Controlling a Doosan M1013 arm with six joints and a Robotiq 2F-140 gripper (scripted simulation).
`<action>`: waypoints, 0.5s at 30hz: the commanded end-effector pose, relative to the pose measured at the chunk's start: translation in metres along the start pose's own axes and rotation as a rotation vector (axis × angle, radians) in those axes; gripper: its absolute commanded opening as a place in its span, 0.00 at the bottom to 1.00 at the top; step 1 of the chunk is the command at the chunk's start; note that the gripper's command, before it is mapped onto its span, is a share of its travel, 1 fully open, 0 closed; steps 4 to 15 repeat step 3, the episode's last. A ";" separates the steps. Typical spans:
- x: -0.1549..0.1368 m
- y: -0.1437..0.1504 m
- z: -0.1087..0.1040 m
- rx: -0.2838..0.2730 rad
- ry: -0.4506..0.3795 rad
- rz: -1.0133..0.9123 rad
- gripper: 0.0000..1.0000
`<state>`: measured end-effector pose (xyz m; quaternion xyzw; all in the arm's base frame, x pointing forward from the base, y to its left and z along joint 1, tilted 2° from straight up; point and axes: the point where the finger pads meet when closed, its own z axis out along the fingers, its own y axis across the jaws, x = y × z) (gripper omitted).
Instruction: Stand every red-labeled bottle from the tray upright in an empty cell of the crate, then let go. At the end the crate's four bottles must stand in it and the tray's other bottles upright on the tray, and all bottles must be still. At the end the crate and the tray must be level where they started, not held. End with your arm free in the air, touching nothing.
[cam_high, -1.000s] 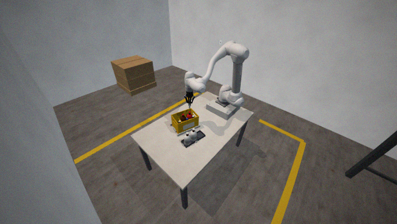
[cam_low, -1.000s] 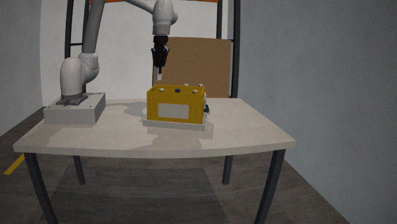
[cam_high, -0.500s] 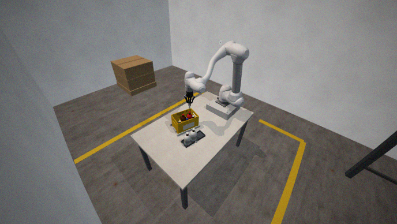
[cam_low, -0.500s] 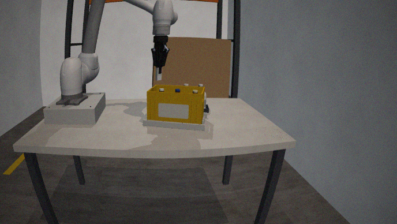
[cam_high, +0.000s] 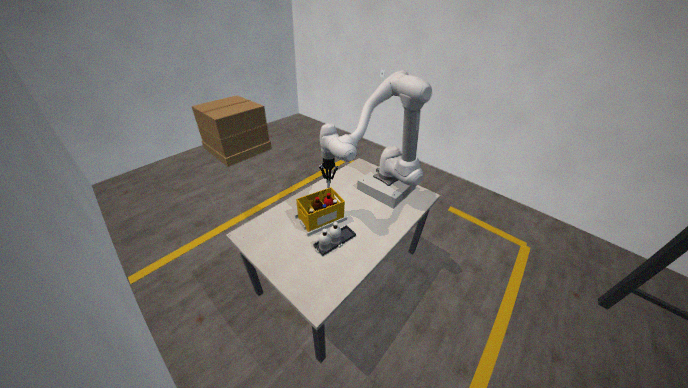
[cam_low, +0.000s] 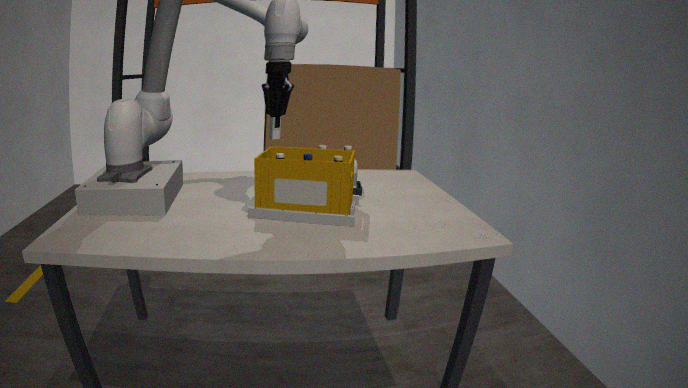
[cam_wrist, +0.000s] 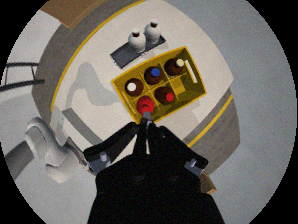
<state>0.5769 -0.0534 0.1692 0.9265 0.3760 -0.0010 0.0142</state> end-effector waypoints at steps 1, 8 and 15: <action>0.000 0.000 0.000 0.000 0.000 0.000 0.00; 0.000 0.000 0.000 0.000 0.000 0.000 0.00; 0.000 0.000 0.000 0.000 0.000 0.000 0.00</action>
